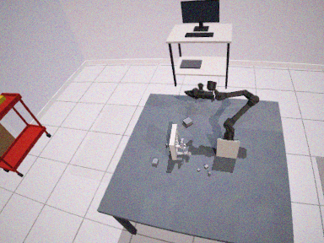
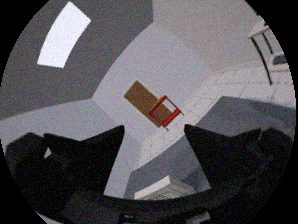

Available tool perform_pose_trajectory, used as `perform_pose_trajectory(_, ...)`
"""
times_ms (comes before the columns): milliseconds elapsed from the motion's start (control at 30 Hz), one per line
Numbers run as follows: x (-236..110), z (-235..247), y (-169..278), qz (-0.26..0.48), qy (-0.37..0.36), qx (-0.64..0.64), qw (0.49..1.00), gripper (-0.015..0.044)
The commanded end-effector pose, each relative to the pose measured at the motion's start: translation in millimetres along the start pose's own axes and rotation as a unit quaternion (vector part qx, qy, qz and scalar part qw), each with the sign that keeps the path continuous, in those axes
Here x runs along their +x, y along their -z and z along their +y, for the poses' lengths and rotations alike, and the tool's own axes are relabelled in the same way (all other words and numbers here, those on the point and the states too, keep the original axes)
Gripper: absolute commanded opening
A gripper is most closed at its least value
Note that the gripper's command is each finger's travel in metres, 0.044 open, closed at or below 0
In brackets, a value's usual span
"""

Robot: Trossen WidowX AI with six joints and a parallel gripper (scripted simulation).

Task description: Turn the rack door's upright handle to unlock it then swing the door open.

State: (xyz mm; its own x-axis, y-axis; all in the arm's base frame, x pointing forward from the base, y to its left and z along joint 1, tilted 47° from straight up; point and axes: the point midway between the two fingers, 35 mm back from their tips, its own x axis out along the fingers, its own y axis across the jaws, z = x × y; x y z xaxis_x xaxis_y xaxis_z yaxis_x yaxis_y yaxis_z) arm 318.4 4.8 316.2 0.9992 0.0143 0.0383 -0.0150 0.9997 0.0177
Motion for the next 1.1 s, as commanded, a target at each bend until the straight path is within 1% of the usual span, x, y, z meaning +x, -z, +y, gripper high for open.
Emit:
perform_pose_trajectory(0,1,0,1,0.002,0.0,0.001,1.0,0.0374)
perform_pose_trajectory(100,9,2,10,0.03,0.003,0.009,0.999,0.0295)
perform_pose_trajectory(133,12,2,14,0.043,0.004,0.012,0.999,0.0287)
perform_pose_trajectory(600,47,16,76,0.209,0.032,0.04,0.977,0.0287)
perform_pose_trajectory(1067,61,33,140,0.361,0.069,0.036,0.929,0.0287)
